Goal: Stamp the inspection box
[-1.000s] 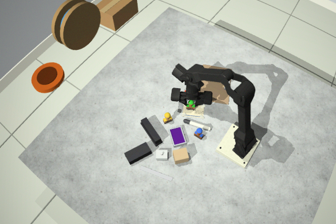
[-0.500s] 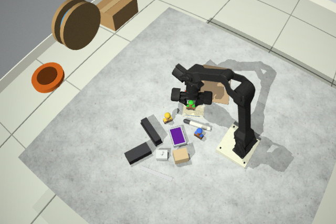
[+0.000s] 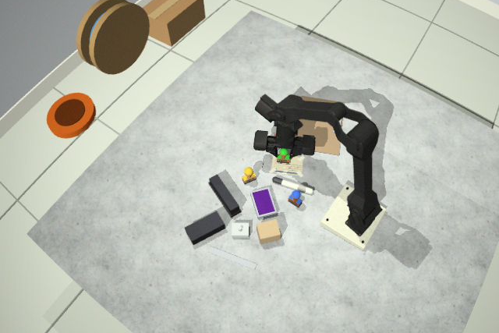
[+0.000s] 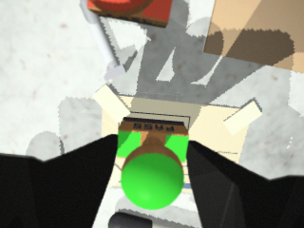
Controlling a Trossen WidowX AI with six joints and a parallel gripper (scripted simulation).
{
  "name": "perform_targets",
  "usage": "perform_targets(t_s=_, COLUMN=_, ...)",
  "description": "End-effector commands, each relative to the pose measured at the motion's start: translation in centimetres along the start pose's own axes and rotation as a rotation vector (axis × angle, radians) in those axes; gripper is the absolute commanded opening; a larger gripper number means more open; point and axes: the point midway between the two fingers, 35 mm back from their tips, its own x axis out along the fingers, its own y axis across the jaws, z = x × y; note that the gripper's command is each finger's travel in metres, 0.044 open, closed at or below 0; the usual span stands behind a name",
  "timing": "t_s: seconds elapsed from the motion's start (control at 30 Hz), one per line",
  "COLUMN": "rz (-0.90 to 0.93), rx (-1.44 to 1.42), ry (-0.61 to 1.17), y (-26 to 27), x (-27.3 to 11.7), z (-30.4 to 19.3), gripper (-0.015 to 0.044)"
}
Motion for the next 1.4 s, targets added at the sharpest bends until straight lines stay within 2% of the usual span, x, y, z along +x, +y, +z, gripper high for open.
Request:
perform_targets(t_s=0.0, rz=-0.002, rx=0.001, ry=-0.003, y=0.0, x=-0.2, z=0.0, gripper=0.0)
perform_targets(t_s=0.43, rz=-0.002, rx=0.001, ry=-0.003, y=0.0, x=-0.8, z=0.1, gripper=0.0)
perform_targets(t_s=1.37, rz=-0.002, rx=0.001, ry=-0.003, y=0.1, x=-5.3, z=0.2, gripper=0.0)
